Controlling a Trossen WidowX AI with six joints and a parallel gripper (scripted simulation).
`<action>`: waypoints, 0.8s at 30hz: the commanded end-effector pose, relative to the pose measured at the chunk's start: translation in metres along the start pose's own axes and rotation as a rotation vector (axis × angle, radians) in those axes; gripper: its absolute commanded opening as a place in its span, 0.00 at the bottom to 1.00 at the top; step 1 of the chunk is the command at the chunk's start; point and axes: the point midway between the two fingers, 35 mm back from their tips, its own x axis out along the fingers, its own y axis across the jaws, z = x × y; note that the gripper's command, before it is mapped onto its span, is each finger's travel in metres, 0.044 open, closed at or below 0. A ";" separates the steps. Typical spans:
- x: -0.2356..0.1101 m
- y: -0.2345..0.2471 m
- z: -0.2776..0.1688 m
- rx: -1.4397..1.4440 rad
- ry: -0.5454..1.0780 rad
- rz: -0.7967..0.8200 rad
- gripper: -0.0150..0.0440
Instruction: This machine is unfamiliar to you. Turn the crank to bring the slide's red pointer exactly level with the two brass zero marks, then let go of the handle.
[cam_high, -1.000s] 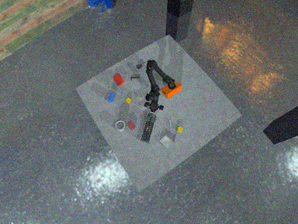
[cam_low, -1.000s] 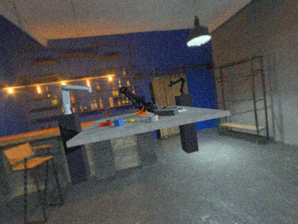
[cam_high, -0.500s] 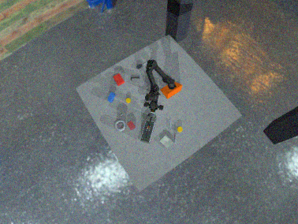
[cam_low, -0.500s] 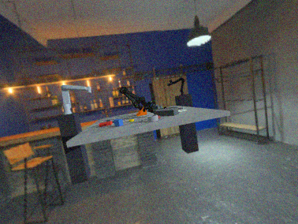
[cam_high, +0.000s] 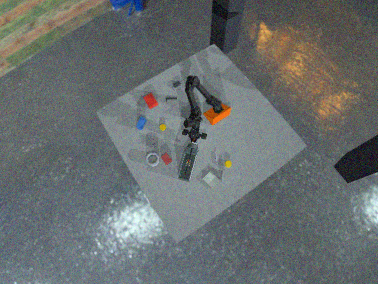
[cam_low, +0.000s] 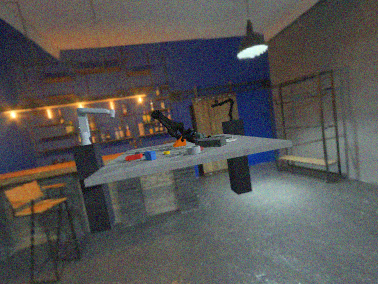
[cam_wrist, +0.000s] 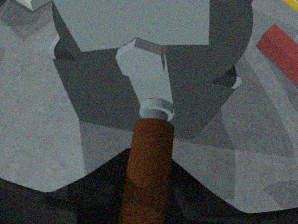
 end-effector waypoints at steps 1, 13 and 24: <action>-0.002 -0.009 0.002 0.007 -0.003 -0.023 0.25; -0.004 -0.012 0.004 0.007 -0.003 -0.023 0.25; -0.007 -0.016 0.006 0.007 -0.003 -0.023 0.25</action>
